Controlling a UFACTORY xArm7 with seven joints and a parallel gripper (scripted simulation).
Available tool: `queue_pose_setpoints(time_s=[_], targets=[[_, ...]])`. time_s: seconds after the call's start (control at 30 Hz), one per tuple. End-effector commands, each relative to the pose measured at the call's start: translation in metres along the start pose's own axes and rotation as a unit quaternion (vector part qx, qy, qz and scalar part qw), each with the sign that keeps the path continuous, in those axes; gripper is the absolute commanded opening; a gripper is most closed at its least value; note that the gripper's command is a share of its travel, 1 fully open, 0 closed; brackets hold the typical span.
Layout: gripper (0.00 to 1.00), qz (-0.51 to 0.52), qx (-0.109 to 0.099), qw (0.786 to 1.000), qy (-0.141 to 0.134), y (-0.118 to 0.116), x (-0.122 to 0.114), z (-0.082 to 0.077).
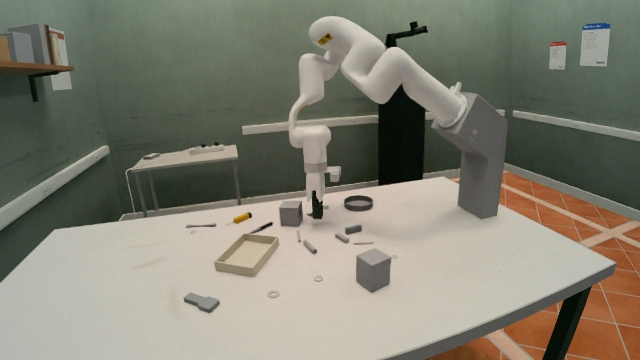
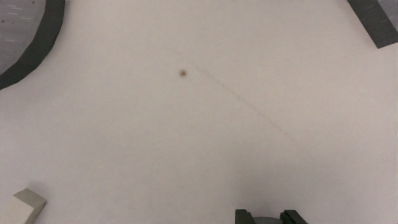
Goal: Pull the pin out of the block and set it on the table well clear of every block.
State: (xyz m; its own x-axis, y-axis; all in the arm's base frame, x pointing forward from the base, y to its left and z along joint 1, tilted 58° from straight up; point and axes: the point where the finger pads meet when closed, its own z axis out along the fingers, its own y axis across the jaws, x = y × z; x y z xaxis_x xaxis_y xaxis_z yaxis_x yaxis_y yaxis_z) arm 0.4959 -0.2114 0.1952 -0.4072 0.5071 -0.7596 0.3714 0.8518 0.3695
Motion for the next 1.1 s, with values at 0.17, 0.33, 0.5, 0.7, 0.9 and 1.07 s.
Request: queue_pose_setpoints(time_s=[0.17,0.33,0.5,0.7,0.9,1.07], targets=[[0.00,0.000,0.000,1.000,0.000,0.0002,0.0030,0.0000],[0.00,0.000,0.000,1.000,-0.001,0.0008,0.0080,0.0004],[0.00,0.000,0.000,1.000,-0.001,0.0008,0.0080,0.0004],[0.00,0.000,0.000,1.000,-0.001,0.0004,0.0072,0.0004],[0.00,0.000,0.000,1.000,0.000,0.0000,0.0060,0.0004],[0.00,0.000,0.000,1.000,0.000,0.0001,0.0078,0.0006]])
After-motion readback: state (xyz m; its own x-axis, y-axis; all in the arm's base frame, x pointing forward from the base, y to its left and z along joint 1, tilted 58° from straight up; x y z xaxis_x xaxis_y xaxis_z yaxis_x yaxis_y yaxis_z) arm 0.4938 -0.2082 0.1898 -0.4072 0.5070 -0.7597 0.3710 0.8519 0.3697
